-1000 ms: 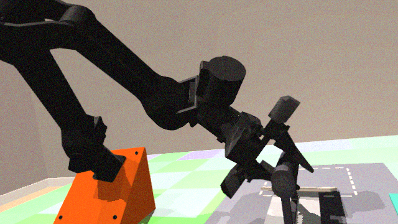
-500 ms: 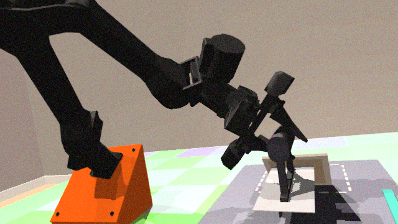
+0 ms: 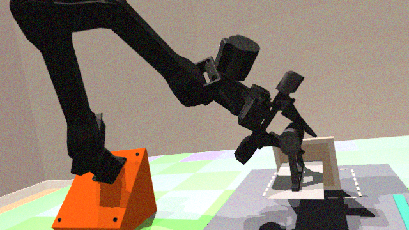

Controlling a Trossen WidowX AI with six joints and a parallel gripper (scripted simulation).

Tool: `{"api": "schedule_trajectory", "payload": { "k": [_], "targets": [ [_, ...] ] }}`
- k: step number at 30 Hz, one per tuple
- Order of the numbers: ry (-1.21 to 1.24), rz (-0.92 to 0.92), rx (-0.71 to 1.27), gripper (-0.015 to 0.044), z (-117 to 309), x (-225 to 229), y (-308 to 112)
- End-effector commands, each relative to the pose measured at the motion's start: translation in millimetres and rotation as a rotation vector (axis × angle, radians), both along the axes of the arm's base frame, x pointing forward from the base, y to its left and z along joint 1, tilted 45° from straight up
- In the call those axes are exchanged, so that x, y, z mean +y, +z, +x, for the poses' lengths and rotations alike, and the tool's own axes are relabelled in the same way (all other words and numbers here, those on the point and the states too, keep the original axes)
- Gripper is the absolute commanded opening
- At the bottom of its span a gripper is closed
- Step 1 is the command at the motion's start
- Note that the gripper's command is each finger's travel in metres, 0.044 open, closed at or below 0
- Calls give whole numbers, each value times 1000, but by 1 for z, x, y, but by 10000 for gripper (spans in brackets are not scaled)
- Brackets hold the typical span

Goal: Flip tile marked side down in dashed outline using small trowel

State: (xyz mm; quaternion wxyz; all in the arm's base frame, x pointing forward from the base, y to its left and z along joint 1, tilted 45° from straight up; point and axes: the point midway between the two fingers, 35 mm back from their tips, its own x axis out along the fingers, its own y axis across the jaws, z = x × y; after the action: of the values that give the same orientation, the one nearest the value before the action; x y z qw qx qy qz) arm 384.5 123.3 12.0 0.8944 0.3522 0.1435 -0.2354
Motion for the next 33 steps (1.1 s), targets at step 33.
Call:
{"api": "schedule_trajectory", "payload": {
  "k": [33],
  "targets": [
    [7,13,-12,0,3,18,-61]
  ]
}}
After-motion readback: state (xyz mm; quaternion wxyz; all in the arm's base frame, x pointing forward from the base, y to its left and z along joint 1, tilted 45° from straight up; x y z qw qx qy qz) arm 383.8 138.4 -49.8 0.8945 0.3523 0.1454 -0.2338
